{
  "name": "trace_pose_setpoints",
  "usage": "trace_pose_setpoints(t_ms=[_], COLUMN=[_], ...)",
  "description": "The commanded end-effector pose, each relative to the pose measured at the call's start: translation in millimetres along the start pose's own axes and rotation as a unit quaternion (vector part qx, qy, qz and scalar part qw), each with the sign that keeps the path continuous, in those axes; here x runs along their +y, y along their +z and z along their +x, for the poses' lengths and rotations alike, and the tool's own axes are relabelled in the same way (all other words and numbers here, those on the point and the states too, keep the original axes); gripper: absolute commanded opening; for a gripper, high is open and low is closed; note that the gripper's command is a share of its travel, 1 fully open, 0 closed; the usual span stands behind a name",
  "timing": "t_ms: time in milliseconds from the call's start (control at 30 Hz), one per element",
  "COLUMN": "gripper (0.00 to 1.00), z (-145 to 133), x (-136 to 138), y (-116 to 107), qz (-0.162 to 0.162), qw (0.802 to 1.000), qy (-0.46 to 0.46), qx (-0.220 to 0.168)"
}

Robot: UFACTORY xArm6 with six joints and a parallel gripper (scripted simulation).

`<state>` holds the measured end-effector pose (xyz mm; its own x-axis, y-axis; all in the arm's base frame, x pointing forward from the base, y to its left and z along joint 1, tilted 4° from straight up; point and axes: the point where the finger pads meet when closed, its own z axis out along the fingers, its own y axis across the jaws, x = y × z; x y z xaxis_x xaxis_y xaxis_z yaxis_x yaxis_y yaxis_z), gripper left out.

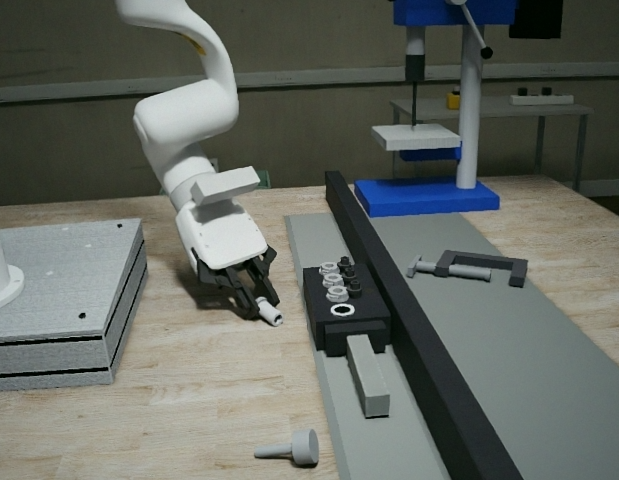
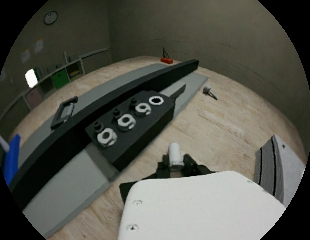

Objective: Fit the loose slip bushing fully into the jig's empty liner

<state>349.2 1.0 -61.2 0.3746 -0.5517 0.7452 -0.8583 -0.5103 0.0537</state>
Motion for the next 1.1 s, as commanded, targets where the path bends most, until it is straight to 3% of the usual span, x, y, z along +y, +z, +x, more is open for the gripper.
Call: trace_pose_setpoints(t_ms=[0, 500, 1067], gripper=[0.26, 0.26, 0.26], z=[-2, 0, 24], x=[2, 2, 1], y=[0, -2, -25], qz=[-0.001, -0.001, -0.001], qw=[1.0, 1.0, 1.0], qy=[-0.001, -0.001, -0.001], qx=[-0.002, -0.002, -0.002])
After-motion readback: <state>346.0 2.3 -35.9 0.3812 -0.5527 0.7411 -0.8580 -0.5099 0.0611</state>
